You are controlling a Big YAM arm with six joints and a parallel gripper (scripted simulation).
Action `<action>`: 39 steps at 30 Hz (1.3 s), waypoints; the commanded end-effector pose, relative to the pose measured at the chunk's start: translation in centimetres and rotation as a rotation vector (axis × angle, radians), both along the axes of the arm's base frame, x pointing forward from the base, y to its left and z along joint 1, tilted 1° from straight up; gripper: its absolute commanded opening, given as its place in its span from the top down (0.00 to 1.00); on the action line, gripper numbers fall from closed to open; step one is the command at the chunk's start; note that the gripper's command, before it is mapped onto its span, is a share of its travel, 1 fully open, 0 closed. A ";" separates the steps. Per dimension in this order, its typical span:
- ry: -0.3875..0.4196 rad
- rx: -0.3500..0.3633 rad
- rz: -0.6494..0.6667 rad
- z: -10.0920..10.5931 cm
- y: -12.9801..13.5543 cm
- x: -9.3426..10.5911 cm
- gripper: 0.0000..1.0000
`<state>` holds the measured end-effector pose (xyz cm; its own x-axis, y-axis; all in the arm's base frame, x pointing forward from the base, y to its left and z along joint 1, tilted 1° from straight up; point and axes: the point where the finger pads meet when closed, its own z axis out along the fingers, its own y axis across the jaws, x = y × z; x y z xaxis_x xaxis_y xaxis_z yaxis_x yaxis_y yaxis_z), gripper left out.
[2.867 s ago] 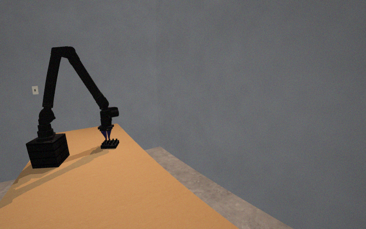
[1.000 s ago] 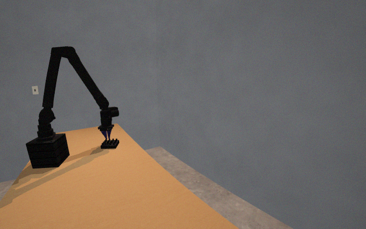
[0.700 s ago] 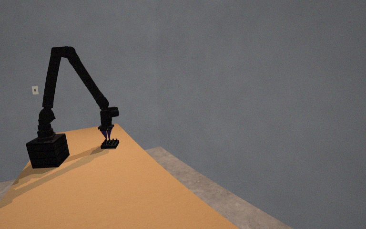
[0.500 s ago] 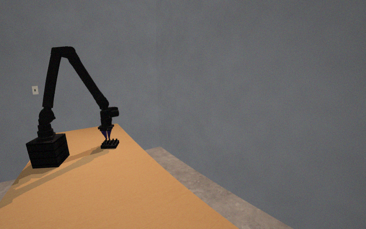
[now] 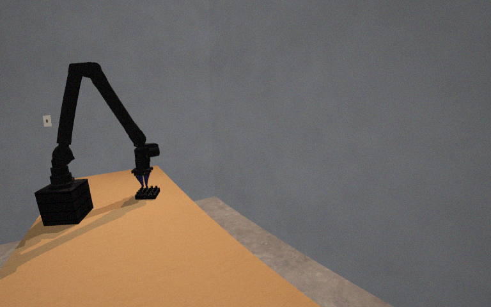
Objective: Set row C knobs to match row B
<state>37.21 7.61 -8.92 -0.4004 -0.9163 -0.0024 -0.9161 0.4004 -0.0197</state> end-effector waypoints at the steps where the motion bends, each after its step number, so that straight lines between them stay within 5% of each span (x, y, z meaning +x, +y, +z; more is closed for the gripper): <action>1: -0.009 0.005 0.004 0.1 0.0 1.0 0.82; 39: -0.013 0.006 0.004 -1.5 -0.1 0.8 0.82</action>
